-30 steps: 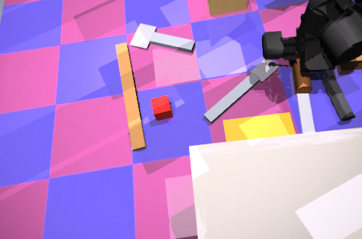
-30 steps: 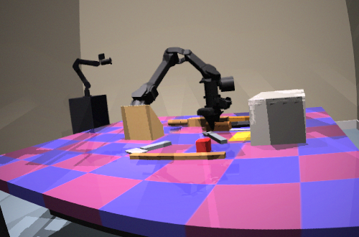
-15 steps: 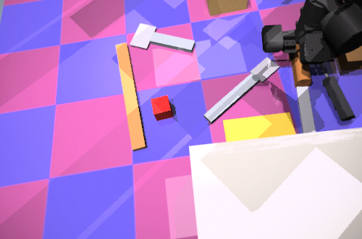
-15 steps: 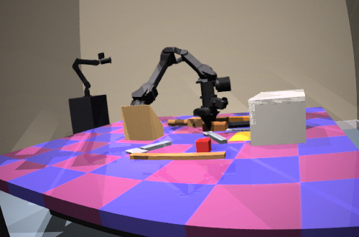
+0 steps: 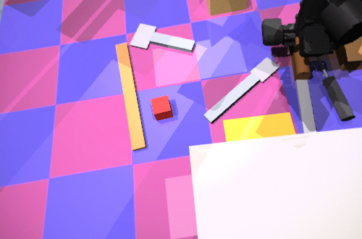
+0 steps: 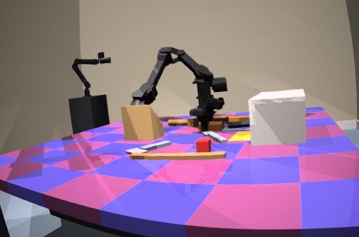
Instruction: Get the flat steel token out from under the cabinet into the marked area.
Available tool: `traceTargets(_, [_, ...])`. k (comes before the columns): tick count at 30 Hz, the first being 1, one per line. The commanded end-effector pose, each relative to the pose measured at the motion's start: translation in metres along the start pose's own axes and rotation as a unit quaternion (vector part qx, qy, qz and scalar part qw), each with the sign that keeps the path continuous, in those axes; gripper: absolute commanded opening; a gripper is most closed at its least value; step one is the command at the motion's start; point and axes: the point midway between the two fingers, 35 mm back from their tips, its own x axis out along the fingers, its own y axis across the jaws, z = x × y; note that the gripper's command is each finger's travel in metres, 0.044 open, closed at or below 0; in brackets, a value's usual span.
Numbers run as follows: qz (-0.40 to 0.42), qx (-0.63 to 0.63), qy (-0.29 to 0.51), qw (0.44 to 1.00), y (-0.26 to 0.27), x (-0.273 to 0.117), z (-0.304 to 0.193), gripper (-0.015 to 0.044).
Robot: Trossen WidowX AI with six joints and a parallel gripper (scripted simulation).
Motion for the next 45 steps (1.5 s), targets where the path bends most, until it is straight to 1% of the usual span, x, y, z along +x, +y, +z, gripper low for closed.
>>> traceTargets(1, [-0.001,0.002,0.002,1.0,0.0,0.001,-0.008,0.0])
traceTargets(32, [-0.001,0.003,0.003,1.0,0.003,0.001,-0.043,0.0])
traceTargets(40, [0.0,0.002,0.001,1.0,0.002,-0.001,-0.04,0.0])
traceTargets(45, [0.0,0.002,0.001,1.0,0.003,0.0,-0.039,0.0131])
